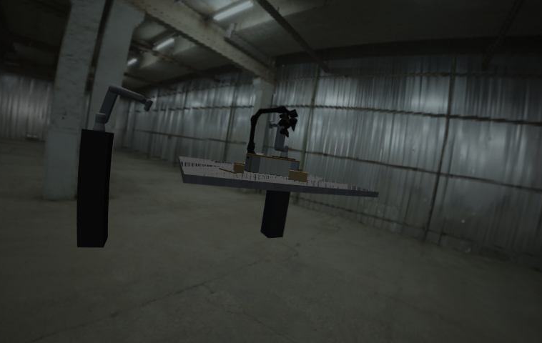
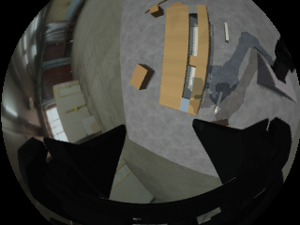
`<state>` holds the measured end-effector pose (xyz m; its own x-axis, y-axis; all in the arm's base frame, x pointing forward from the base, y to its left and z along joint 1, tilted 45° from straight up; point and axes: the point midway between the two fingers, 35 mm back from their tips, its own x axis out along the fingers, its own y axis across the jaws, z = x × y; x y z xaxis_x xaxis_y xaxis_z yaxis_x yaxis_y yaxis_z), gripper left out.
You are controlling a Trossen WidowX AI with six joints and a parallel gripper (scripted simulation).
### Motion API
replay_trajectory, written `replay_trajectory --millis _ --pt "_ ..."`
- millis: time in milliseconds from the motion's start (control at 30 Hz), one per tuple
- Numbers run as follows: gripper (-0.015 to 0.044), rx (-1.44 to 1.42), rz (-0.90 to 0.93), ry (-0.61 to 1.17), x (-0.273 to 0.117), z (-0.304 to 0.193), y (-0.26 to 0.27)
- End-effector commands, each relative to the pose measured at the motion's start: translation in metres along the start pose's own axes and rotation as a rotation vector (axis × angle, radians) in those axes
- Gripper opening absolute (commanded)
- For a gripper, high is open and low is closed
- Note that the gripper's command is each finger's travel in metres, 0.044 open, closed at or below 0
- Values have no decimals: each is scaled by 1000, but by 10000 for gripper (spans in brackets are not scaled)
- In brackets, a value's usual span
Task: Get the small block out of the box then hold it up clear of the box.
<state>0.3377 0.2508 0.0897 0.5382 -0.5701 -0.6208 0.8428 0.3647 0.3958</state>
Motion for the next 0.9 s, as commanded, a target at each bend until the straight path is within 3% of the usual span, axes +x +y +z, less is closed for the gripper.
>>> replay_trajectory --millis 0,267,867 --pt "400 15 -186 -76 45 17 -31" --pt "400 67 -620 -280 112 65 -113" --pt "400 76 -635 -285 131 68 -124"
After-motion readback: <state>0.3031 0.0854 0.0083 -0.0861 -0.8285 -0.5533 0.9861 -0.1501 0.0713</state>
